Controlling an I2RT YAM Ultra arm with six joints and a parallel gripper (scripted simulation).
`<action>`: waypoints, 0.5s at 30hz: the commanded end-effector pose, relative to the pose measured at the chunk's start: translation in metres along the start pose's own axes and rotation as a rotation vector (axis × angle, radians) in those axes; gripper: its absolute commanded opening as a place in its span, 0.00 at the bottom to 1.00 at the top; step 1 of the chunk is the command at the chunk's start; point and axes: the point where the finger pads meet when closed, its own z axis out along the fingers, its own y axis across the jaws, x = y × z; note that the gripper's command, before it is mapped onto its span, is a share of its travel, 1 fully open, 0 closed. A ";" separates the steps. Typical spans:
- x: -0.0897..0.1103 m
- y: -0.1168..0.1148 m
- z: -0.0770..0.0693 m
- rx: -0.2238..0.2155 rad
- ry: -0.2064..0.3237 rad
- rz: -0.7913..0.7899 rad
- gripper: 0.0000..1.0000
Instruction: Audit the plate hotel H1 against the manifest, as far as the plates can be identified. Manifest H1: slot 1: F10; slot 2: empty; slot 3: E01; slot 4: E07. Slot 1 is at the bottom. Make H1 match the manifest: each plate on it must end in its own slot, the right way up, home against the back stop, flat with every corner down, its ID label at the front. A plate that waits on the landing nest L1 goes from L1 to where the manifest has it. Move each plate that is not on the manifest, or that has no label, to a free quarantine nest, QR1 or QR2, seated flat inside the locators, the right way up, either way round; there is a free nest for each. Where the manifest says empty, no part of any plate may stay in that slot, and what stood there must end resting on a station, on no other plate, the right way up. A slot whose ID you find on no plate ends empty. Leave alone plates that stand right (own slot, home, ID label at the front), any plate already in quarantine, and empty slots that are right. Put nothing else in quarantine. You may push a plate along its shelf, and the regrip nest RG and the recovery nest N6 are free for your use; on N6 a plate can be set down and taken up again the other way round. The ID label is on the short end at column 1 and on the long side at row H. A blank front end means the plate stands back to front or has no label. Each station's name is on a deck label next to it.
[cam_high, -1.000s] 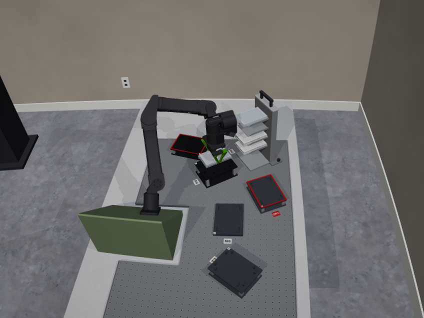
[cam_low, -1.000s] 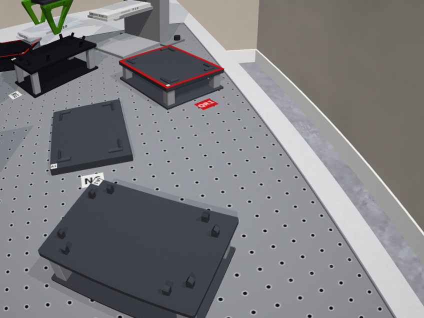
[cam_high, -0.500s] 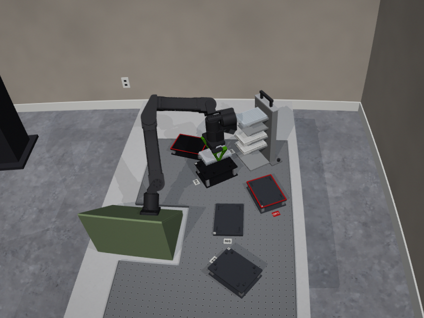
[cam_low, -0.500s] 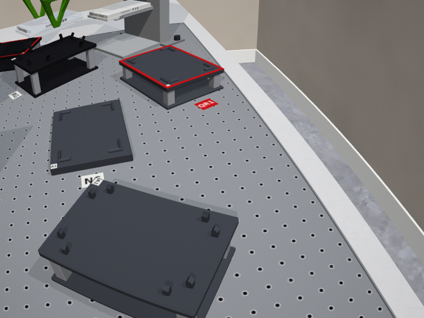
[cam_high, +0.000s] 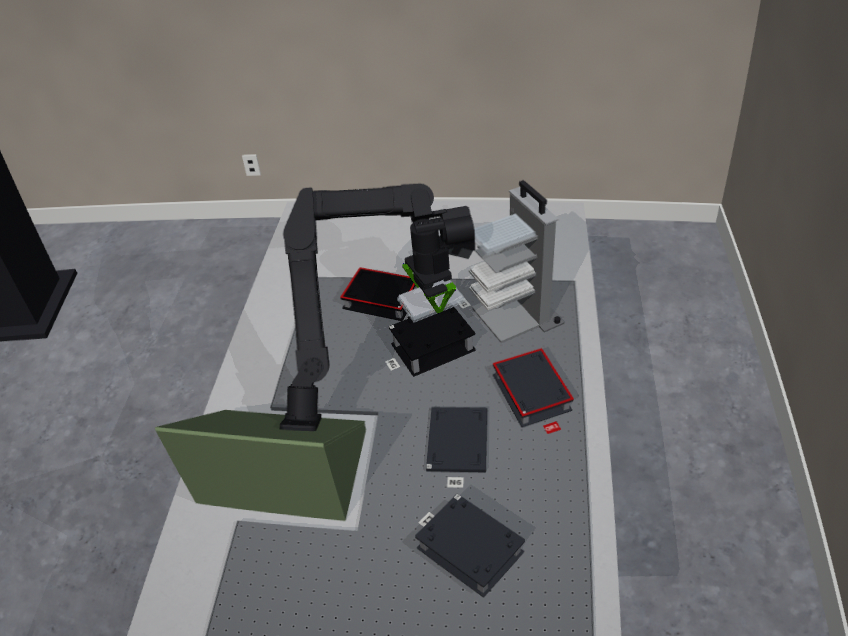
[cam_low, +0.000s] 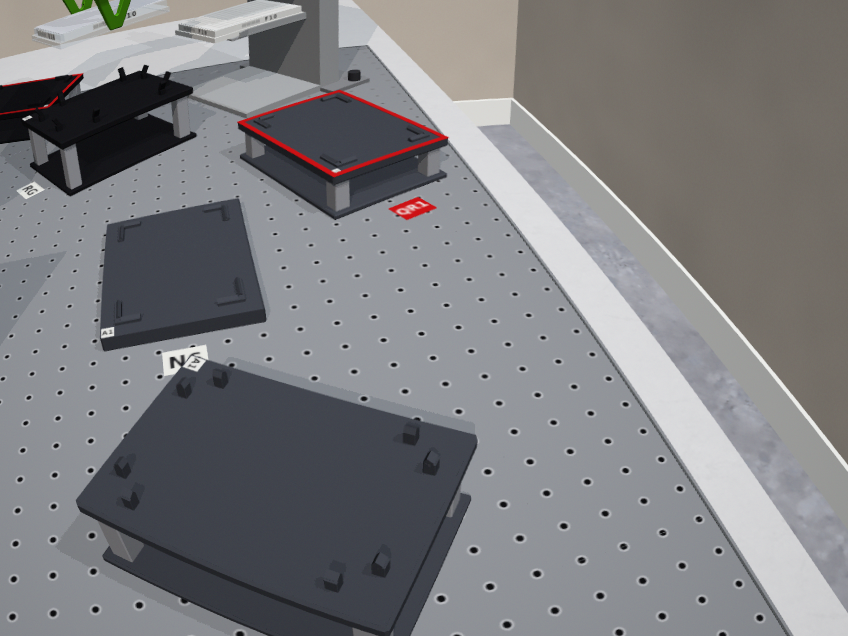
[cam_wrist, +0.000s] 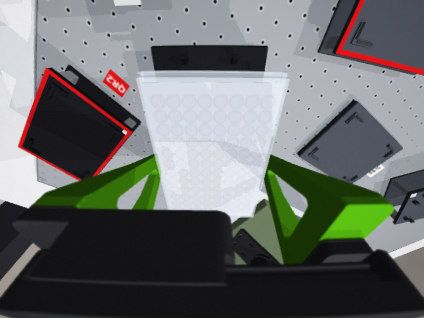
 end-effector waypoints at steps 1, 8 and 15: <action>0.002 0.002 -0.013 -0.003 -0.002 -0.007 0.86; -0.002 0.001 -0.026 0.003 -0.018 -0.023 0.86; 0.003 0.002 -0.043 -0.006 0.005 -0.004 0.86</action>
